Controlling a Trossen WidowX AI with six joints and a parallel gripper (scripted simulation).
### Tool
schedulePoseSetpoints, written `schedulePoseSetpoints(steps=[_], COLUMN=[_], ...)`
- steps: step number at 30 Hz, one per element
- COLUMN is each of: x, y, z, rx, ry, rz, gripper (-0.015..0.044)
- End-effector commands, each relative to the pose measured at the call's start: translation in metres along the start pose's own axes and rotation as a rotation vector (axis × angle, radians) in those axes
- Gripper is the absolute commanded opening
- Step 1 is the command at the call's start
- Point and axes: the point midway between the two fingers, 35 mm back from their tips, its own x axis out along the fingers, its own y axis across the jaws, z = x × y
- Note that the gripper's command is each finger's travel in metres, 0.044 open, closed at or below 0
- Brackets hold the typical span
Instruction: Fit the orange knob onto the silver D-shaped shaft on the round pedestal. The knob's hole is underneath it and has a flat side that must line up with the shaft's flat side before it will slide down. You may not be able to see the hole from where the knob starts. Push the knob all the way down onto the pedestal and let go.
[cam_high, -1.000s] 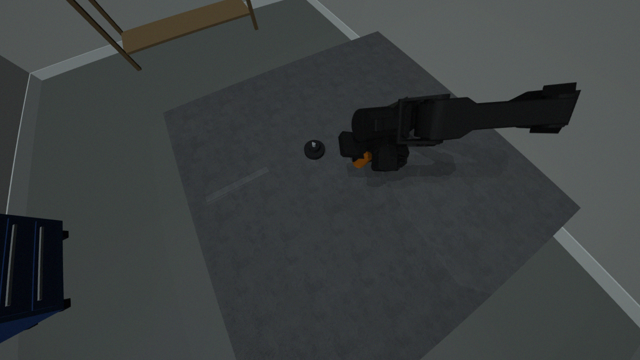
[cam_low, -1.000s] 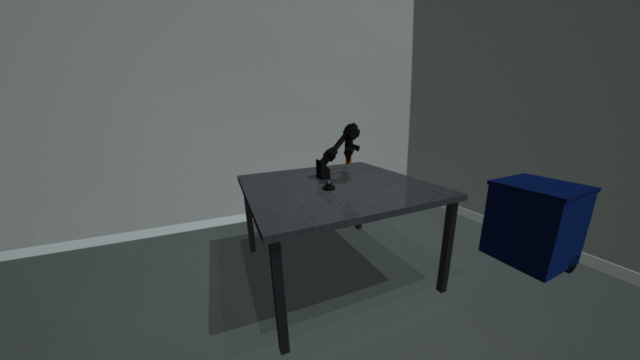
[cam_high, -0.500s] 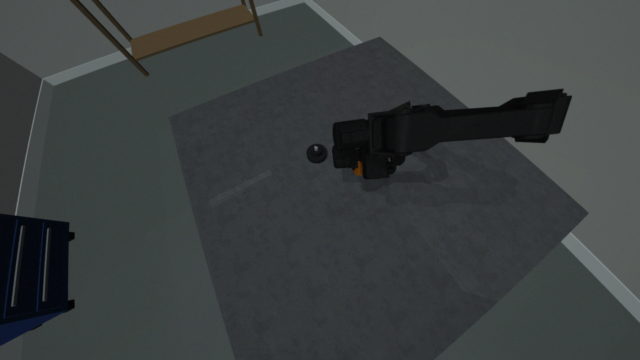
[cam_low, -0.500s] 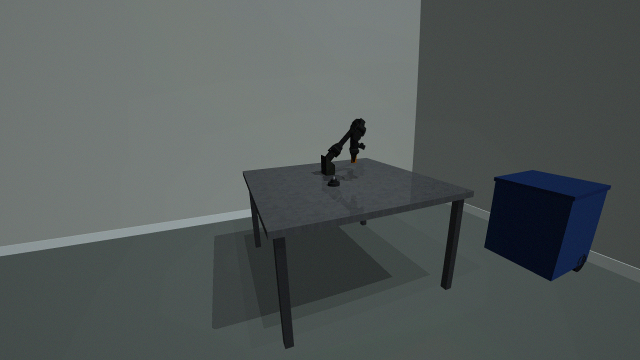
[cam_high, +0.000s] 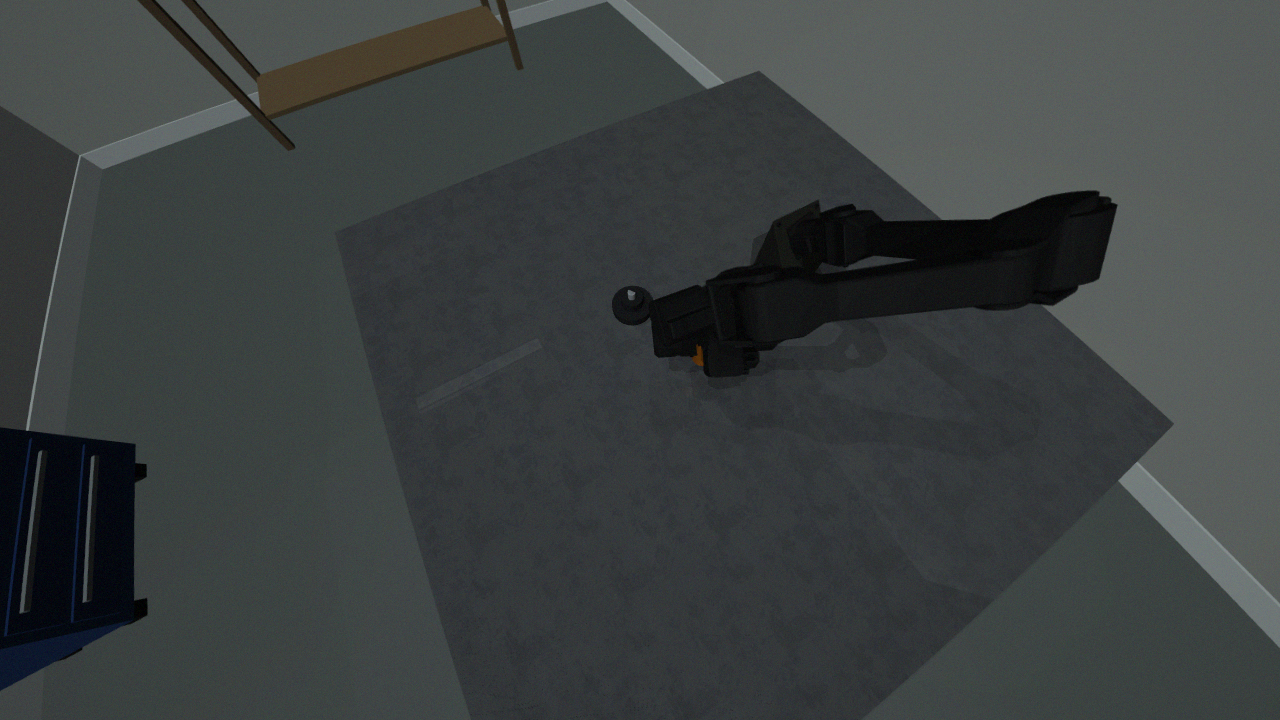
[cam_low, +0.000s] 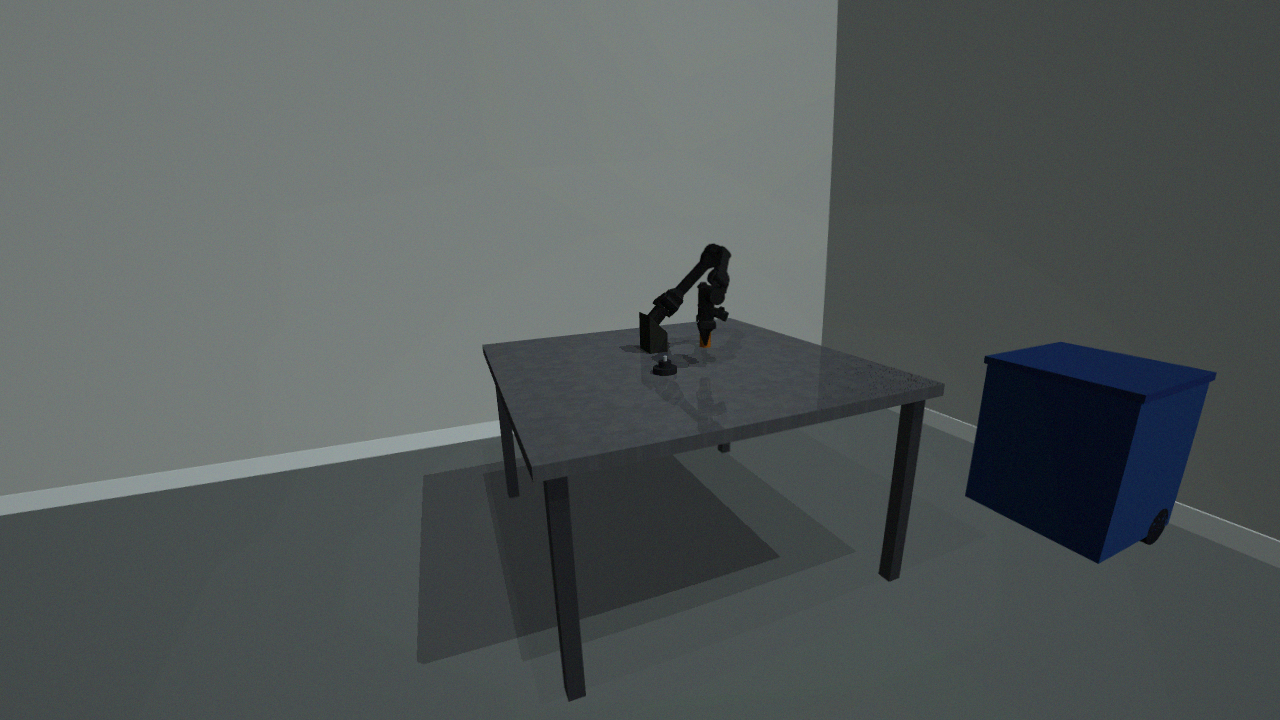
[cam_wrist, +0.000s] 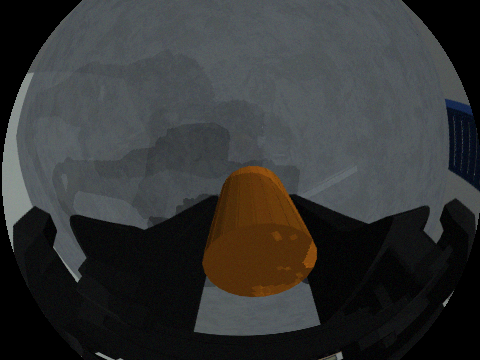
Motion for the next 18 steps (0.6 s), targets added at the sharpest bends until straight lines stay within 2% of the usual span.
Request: schedulePoseSetpoints(steps=[1,11,17,18], x=[0.015,0.061,0.064,0.063], y=[-0.002,-0.001,0.001,0.001], z=[0.000,0.001,0.000,0.000], rx=[0.005,0.003,0.003,0.001], ry=[-0.008,-0.018,-0.018,-0.013], rz=[0.005,0.030,0.032,0.033], gripper=[0.0000,0.0000,0.0000,0.0026])
